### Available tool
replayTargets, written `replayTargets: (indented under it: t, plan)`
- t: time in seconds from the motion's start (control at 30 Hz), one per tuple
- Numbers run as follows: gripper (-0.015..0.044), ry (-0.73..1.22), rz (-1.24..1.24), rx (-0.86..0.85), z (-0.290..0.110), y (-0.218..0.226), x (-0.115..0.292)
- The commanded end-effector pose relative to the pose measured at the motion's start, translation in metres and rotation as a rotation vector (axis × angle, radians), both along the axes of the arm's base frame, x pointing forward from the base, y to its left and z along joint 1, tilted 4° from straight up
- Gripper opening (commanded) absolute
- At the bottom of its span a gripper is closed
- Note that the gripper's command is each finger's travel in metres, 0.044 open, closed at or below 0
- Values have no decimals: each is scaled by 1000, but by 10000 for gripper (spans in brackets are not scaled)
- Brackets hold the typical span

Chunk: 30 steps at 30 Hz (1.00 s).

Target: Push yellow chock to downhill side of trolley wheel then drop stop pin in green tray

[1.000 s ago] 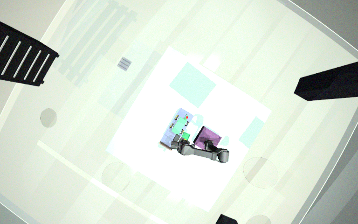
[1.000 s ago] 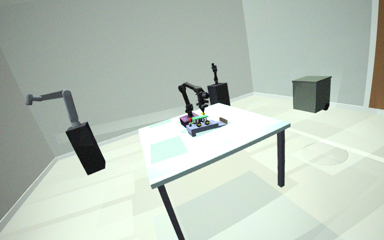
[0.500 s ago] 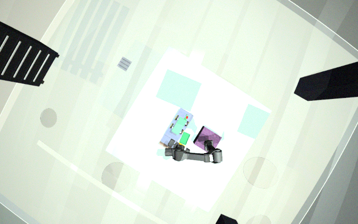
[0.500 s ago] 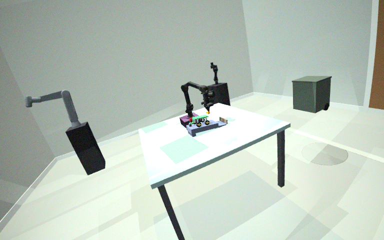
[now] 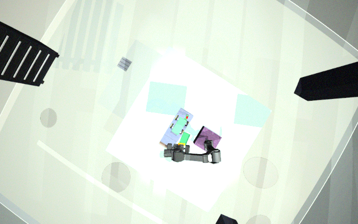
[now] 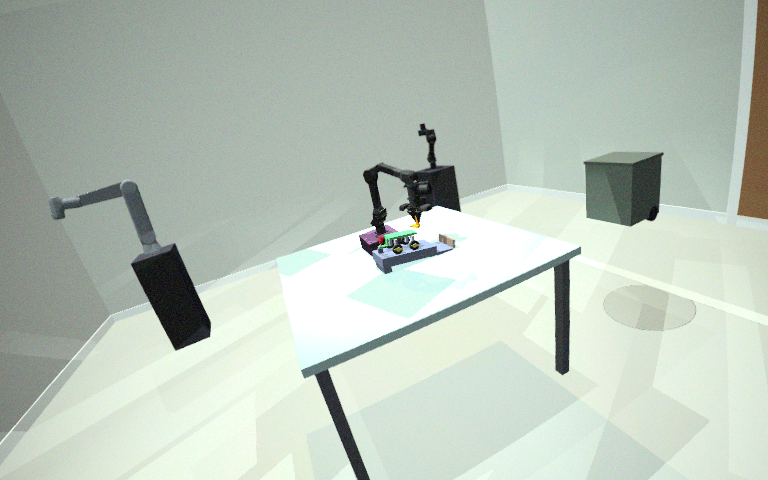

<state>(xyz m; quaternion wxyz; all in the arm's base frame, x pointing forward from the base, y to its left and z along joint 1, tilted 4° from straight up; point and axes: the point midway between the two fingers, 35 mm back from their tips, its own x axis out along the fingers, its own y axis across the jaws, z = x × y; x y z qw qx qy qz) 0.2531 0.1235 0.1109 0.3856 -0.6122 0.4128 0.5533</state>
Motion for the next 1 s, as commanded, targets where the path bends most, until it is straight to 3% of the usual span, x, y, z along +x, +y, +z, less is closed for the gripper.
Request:
replayTargets:
  t: [0.0, 0.83, 0.97]
  plan:
    - [0, 9, 137, -20, 1, 1, 1]
    - [0, 111, 1031, -121, 1, 3, 1]
    - [0, 119, 1084, -127, 1, 3, 1]
